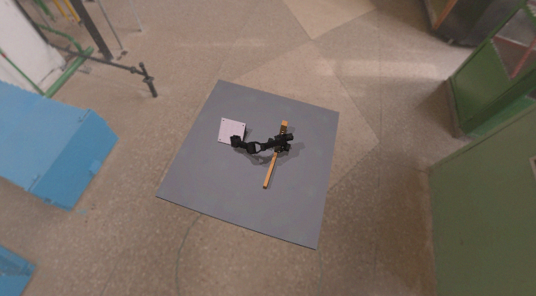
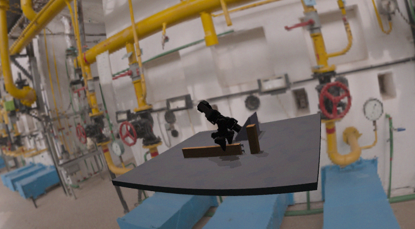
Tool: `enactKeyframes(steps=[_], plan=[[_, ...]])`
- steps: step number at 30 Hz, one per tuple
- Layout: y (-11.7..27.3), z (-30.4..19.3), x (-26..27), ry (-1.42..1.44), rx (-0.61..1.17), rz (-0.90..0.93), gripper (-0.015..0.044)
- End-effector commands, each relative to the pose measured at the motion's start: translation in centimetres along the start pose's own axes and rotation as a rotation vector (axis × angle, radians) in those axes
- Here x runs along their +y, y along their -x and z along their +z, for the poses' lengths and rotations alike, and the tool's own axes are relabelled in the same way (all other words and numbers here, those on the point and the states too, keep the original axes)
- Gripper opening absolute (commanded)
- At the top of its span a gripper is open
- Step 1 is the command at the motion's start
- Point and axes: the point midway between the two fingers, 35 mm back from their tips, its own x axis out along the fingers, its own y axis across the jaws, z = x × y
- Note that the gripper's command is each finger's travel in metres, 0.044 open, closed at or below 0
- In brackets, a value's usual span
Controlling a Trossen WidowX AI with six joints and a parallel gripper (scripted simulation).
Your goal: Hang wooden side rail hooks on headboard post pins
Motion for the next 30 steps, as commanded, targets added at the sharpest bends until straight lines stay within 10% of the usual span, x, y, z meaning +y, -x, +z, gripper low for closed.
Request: enactKeyframes(steps=[1,15,30], plan=[[-0.7,0.1,-0.1,0.008,-0.006,0.002,0.0440],[-2.6,0.2,-0.2,0.007,-0.009,0.002,0.0440],[-2.6,0.2,-0.2,0.007,-0.009,0.002,0.0105]])
